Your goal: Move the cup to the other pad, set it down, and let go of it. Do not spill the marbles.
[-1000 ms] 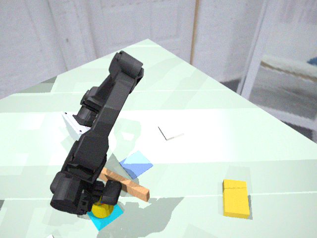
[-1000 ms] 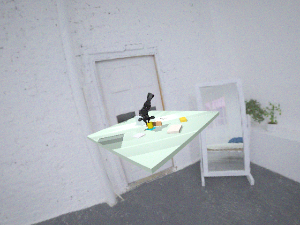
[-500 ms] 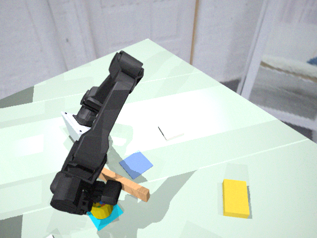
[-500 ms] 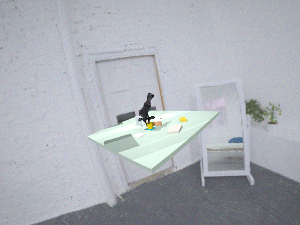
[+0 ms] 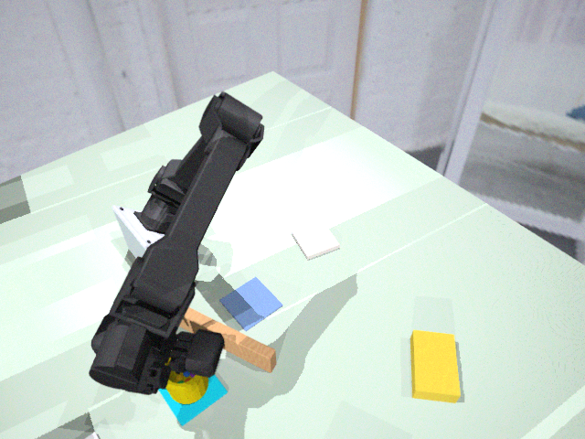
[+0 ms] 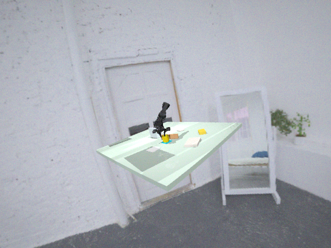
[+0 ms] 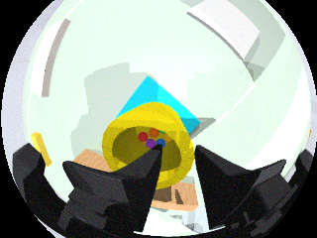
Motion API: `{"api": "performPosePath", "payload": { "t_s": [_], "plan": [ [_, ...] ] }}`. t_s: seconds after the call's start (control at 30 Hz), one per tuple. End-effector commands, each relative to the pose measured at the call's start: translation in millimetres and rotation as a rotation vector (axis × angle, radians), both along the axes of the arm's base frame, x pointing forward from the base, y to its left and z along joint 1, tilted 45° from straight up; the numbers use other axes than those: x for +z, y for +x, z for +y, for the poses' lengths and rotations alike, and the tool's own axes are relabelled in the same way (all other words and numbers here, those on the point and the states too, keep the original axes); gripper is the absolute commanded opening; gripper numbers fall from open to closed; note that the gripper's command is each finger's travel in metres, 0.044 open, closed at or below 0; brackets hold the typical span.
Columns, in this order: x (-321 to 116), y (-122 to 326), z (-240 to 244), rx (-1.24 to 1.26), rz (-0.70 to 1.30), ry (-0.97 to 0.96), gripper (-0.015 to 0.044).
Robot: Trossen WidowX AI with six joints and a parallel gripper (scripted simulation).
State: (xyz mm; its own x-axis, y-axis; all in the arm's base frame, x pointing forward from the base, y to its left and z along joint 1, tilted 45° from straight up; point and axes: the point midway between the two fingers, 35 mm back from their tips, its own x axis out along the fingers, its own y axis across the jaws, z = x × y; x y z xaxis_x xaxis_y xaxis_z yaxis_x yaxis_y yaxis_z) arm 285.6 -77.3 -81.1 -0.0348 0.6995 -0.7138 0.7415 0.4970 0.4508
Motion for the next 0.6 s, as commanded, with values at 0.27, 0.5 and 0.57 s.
{"api": "performPosePath", "payload": {
  "t_s": [0.27,0.5,0.57],
  "plan": [
    [14,2,-15,0.003,-0.004,-0.006,0.0146],
    [21,2,-22,0.001,-0.003,-0.005,0.0146],
    [24,2,-25,0.001,-0.002,-0.004,0.0146]
  ]
}}
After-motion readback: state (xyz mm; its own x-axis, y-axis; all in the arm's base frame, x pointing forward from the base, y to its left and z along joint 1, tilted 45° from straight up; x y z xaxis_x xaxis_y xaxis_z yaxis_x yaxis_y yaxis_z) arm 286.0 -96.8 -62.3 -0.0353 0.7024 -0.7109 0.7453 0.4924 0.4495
